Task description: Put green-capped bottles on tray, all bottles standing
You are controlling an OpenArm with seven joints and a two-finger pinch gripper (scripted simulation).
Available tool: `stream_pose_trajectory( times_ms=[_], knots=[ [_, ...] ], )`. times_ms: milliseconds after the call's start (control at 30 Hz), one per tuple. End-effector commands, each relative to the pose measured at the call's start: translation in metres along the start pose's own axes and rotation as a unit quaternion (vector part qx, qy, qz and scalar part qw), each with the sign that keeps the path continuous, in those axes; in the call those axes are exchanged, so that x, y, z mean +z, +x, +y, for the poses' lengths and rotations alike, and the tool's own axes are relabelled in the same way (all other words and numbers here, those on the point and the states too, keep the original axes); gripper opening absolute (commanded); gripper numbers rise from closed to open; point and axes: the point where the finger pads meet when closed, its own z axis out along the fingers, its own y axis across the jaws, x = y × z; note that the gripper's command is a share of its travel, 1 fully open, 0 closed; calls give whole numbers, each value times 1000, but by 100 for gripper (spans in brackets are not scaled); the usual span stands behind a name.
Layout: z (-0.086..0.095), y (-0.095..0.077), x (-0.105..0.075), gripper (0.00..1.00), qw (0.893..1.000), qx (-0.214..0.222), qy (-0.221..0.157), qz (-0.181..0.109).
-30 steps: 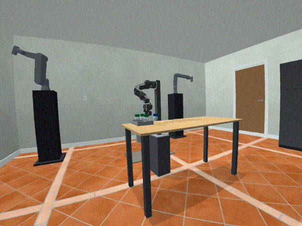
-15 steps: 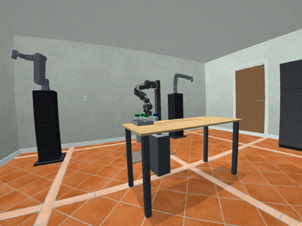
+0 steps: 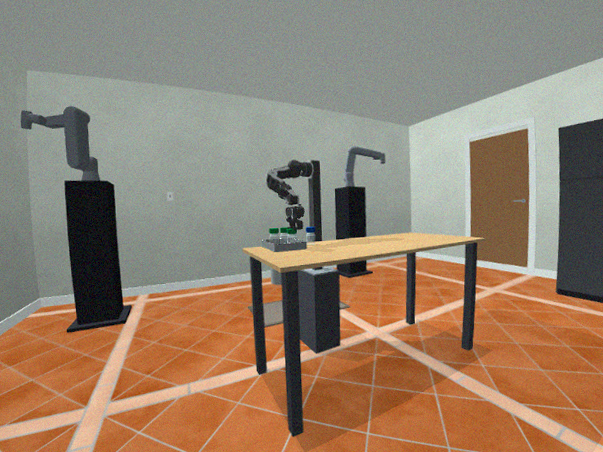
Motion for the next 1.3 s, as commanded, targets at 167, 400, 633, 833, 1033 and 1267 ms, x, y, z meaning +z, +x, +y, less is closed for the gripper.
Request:
stream_pose_trajectory(
  times_ms=[167, 400, 633, 833, 1033, 1267],
  knots=[
    [0, 0, -6, 52, 1000, 2, 2, -1],
    [0, 0, -9, 52, 1000, 1, 1, 0],
    [0, 1, -16, 52, 1000, 3, 3, -1],
    [0, 1, -16, 52, 1000, 3, 3, -1],
    [0, 2, -40, 52, 1000, 2, 2, -1],
    [0, 3, -65, 52, 1000, 2, 2, -1]
  ],
)
